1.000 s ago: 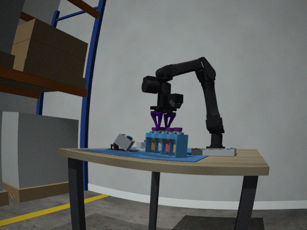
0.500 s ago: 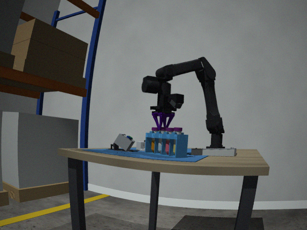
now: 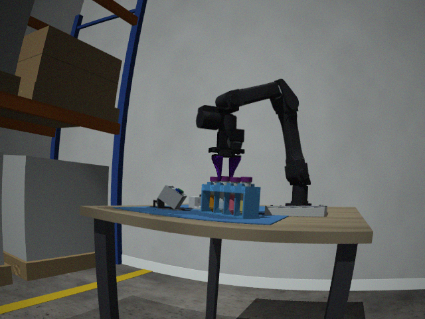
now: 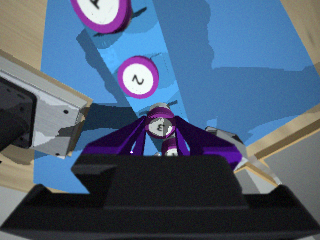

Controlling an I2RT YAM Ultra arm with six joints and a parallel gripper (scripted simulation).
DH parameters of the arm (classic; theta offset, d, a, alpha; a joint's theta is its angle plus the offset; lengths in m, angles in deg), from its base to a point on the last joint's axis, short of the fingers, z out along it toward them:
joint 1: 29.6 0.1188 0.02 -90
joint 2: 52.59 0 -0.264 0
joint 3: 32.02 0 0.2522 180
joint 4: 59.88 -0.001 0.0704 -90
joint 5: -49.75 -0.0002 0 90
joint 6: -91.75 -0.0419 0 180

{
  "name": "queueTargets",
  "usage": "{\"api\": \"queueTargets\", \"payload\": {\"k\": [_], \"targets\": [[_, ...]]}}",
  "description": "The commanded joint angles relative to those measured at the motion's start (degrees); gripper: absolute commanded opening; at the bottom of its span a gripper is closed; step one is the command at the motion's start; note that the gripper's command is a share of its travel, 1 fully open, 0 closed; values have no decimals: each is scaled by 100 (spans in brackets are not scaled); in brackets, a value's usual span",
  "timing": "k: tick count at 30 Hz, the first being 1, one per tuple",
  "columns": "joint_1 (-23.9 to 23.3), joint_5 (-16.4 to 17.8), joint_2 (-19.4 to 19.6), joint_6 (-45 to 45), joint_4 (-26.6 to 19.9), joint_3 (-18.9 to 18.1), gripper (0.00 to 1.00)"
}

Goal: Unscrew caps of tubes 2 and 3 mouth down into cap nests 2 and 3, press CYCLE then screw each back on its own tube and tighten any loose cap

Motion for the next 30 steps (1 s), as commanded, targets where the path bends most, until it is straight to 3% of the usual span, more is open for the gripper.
{"api": "queueTargets", "payload": {"k": [1,6,8,23,25,30], "targets": [[3,5,-70,-1412,1,-25,0],[2,5,-69,-2844,5,-22,0],[2,5,-69,-2844,5,-22,0],[2,4,-68,-7141,15,-13,0],[2,4,-68,-7141,15,-13,0],[2,3,-67,-8573,19,-10,0]]}}
